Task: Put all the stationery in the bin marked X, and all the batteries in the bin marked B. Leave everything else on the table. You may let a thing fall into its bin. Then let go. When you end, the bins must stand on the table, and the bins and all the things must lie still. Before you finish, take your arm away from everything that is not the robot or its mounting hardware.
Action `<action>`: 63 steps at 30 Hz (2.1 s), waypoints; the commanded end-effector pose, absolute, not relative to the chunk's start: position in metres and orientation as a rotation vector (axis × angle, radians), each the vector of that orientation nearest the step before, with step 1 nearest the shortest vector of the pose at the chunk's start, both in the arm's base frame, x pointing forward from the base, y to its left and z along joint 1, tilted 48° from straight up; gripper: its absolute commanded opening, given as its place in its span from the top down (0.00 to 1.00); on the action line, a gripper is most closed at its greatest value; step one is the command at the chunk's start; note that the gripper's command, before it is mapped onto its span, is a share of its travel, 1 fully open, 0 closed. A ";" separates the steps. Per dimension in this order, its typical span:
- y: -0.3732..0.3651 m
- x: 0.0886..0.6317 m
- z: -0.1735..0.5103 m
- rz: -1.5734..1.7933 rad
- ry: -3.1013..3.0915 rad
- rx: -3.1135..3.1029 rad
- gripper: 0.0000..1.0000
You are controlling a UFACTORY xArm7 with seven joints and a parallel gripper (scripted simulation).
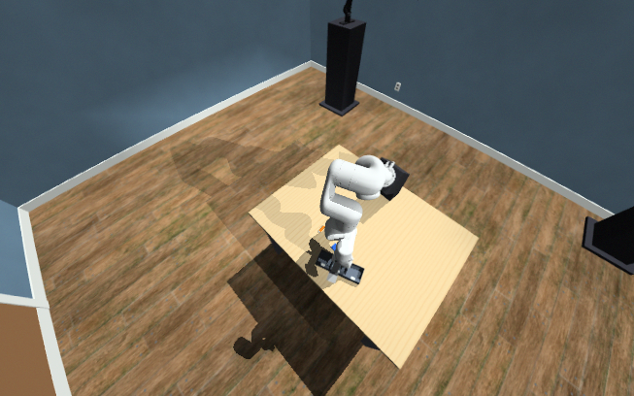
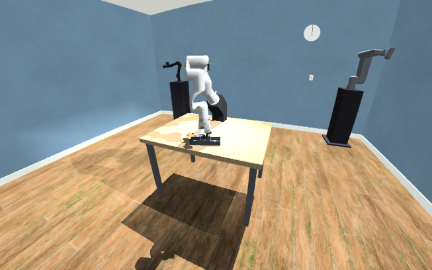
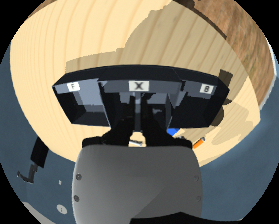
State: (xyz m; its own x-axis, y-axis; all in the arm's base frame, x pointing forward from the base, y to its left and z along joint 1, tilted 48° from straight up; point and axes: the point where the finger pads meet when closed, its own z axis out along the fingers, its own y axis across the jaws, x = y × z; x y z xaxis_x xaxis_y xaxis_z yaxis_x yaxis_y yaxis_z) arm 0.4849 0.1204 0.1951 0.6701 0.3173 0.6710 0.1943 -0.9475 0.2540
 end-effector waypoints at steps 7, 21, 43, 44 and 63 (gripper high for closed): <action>0.121 0.491 0.191 1.176 0.406 2.679 0.93; 0.121 0.491 0.191 1.176 0.406 2.679 0.93; 0.121 0.491 0.191 1.175 0.406 2.679 0.93; 0.121 0.491 0.191 1.175 0.406 2.679 0.93; 0.122 0.481 0.200 1.176 0.406 2.679 0.93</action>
State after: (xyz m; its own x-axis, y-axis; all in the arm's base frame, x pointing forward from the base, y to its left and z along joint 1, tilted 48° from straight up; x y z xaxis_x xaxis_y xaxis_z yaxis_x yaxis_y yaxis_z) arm 0.4854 0.1213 0.1953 0.6479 0.3208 0.6909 0.1711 -0.9451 0.2784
